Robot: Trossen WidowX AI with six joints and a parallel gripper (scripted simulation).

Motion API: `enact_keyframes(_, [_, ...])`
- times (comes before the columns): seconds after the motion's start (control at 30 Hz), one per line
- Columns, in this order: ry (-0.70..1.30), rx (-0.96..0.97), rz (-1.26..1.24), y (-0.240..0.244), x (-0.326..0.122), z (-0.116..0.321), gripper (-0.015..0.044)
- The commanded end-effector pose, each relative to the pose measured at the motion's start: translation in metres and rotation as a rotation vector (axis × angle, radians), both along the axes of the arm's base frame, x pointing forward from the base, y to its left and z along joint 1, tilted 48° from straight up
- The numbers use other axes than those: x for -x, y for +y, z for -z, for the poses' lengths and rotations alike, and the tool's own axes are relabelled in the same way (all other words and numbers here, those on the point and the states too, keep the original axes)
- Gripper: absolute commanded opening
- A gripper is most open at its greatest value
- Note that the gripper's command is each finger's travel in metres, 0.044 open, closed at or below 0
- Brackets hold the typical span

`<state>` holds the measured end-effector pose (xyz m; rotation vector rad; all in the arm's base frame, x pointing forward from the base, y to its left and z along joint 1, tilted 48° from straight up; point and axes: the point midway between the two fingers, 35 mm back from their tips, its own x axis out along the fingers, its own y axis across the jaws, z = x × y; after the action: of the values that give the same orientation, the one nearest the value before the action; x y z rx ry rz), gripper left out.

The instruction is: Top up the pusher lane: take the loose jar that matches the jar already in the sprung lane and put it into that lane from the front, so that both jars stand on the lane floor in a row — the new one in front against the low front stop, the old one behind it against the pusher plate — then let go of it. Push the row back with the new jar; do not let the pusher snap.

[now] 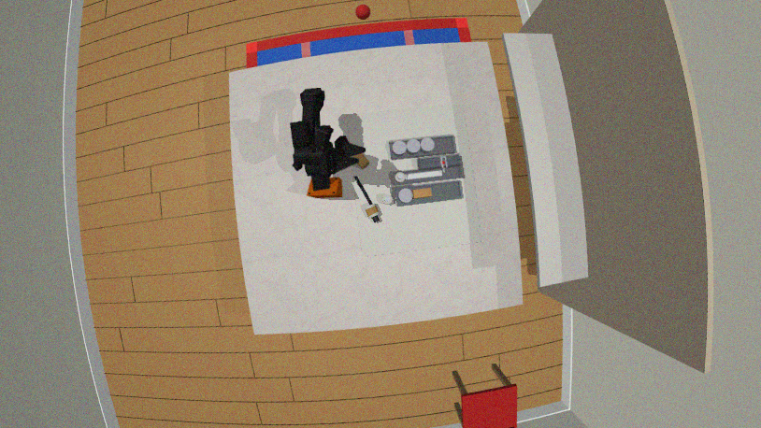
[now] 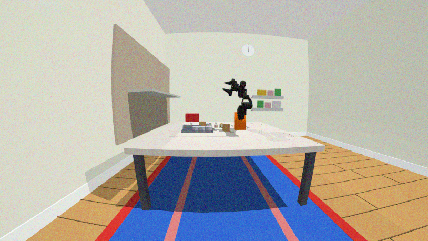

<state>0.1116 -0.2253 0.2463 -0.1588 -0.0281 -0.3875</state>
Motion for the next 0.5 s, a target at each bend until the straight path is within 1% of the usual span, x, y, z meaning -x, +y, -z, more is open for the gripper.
enact_keyframes(0.0, [-0.001,-0.005,-0.001,-0.001,-0.001,0.0,0.0426])
enact_keyframes(0.03, [-0.004,-0.02,-0.006,-0.003,-0.003,0.001,0.044])
enact_keyframes(0.13, [-0.012,-0.126,-0.036,-0.018,-0.017,0.011,0.044])
enact_keyframes(0.27, [0.02,-0.299,-0.078,-0.038,-0.045,0.038,0.044])
enact_keyframes(0.47, [0.208,-0.524,-0.123,-0.057,-0.091,0.105,0.044])
